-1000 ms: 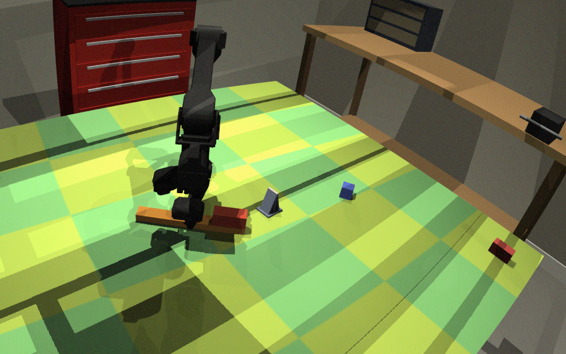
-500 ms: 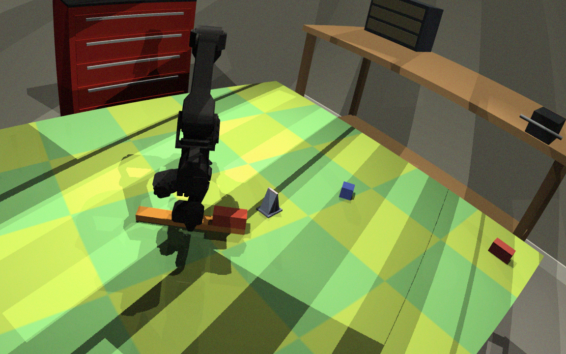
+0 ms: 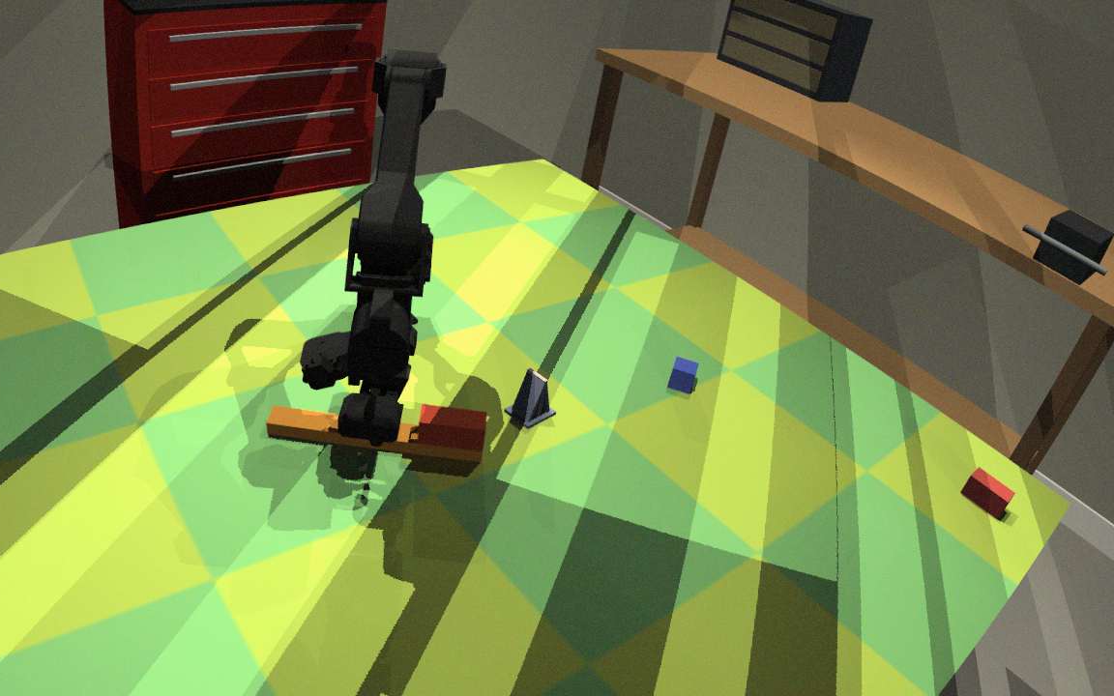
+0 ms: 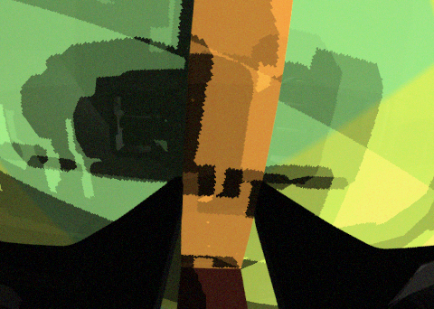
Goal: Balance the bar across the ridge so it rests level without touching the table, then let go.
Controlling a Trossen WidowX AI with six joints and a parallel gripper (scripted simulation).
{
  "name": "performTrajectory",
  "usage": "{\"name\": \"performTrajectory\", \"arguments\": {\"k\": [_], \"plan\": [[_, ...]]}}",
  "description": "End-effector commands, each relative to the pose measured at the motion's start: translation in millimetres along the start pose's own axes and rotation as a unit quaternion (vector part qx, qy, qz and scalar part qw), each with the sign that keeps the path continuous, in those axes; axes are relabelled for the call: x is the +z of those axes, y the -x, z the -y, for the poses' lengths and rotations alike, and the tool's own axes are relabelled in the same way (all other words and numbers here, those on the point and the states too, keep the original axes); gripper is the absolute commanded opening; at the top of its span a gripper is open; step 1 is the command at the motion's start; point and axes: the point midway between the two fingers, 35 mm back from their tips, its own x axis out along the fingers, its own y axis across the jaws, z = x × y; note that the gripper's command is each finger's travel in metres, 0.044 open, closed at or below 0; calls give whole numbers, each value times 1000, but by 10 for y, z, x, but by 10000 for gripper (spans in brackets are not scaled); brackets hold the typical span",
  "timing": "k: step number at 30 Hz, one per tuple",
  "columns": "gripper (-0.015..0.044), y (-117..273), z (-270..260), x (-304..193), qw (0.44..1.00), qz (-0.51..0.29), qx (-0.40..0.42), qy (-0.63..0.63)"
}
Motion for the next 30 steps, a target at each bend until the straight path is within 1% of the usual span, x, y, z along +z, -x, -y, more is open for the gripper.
{"name": "performTrajectory", "arguments": {"k": [1, 2, 6, 30], "plan": [[111, 0, 0, 0, 1000, 0, 0, 0], [104, 0, 0, 0, 1000, 0, 0, 0], [0, 60, -13, -1, 1000, 0, 0, 0], [0, 664, -56, -4, 1000, 1, 0, -1]]}}
